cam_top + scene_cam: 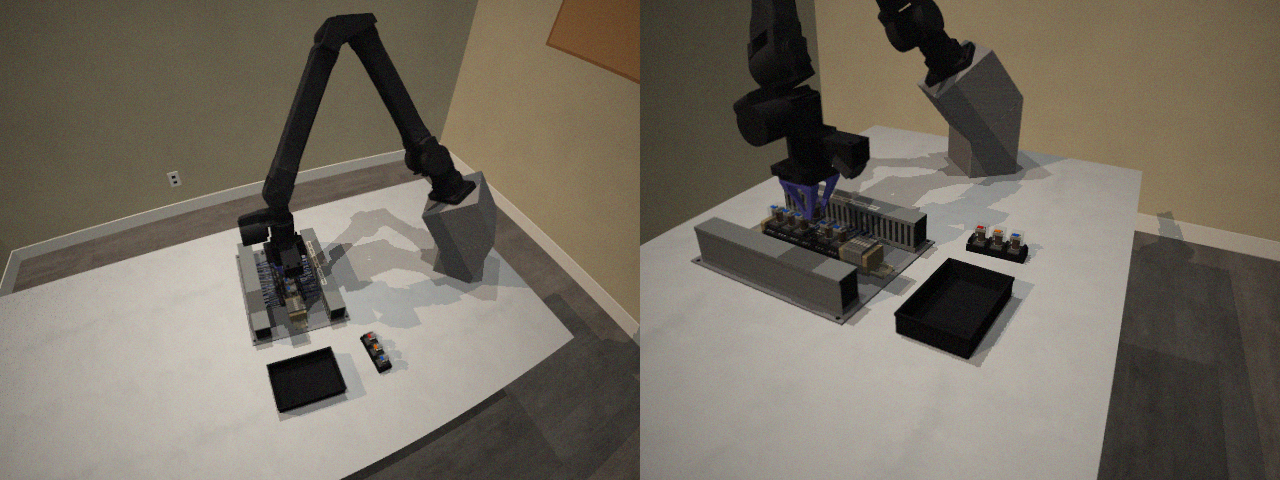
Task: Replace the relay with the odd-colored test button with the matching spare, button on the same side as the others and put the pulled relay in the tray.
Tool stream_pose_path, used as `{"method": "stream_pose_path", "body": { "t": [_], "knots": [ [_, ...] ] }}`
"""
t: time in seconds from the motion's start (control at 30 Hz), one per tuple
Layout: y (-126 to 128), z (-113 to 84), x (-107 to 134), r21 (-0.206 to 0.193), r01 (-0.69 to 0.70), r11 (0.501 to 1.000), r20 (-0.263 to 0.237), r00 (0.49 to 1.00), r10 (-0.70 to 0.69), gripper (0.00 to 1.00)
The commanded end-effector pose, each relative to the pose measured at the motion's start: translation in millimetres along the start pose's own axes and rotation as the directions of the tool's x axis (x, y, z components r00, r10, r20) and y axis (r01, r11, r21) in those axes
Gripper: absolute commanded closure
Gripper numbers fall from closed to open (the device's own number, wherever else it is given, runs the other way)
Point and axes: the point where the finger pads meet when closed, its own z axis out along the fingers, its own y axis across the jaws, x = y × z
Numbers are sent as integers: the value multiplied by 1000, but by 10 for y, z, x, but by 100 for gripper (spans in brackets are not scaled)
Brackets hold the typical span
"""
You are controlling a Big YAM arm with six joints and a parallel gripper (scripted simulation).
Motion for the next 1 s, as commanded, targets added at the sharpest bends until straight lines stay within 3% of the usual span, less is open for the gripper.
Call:
{"method": "stream_pose_path", "body": {
  "t": [0.0, 0.43, 0.97],
  "knots": [
    [-213, -282, 26, 53, -21, 998, 9, 1000, 20, 100],
    [-258, -749, 25, 63, -24, 998, 14, 1000, 24, 100],
    [-270, -830, 38, 65, -23, 998, 14, 1000, 22, 100]
  ]
}}
